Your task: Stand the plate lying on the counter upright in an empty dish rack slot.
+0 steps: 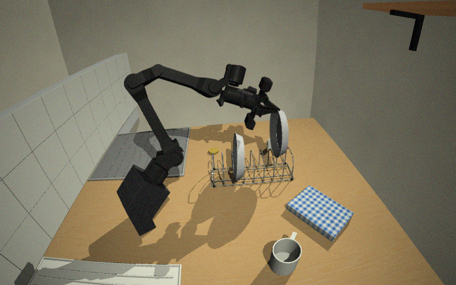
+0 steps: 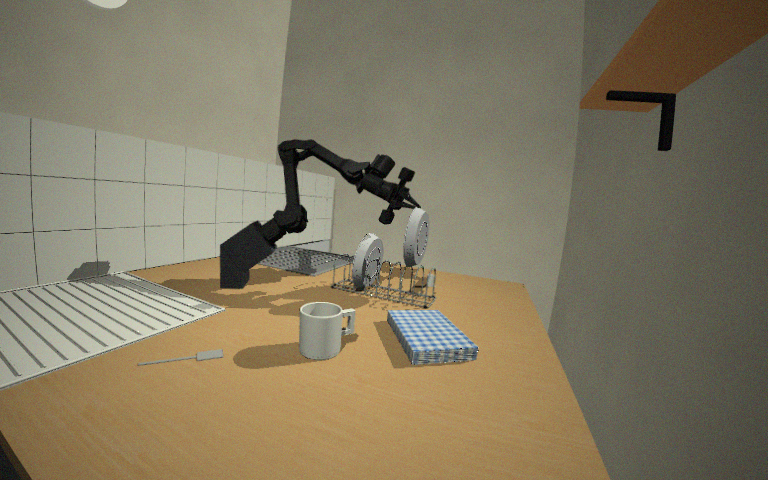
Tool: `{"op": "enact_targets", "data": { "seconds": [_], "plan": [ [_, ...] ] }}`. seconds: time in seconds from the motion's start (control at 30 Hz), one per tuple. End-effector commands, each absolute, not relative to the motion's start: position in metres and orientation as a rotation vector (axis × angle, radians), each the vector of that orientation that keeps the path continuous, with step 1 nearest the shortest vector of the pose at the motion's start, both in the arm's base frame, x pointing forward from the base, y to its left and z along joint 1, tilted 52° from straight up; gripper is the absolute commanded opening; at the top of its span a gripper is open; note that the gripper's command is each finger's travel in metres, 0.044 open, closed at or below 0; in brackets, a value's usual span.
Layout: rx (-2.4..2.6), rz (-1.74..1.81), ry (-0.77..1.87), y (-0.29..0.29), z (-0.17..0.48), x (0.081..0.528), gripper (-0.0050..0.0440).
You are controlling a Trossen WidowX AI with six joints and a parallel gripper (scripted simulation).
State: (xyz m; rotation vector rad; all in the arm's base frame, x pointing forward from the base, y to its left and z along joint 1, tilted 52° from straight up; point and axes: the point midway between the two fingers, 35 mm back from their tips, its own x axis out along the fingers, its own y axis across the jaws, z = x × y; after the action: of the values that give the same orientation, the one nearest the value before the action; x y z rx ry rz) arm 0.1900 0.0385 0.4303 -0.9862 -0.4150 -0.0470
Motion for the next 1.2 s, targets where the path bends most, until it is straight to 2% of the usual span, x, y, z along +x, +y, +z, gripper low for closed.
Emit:
{"op": "enact_targets", "data": {
  "seconds": [0.0, 1.17],
  "plan": [
    [-0.986, -0.061, -0.42, 0.0374, 0.4308, 0.1885, 0.0],
    [-0.985, -0.063, -0.422, 0.0447, 0.4216, 0.1946, 0.0]
  ]
}}
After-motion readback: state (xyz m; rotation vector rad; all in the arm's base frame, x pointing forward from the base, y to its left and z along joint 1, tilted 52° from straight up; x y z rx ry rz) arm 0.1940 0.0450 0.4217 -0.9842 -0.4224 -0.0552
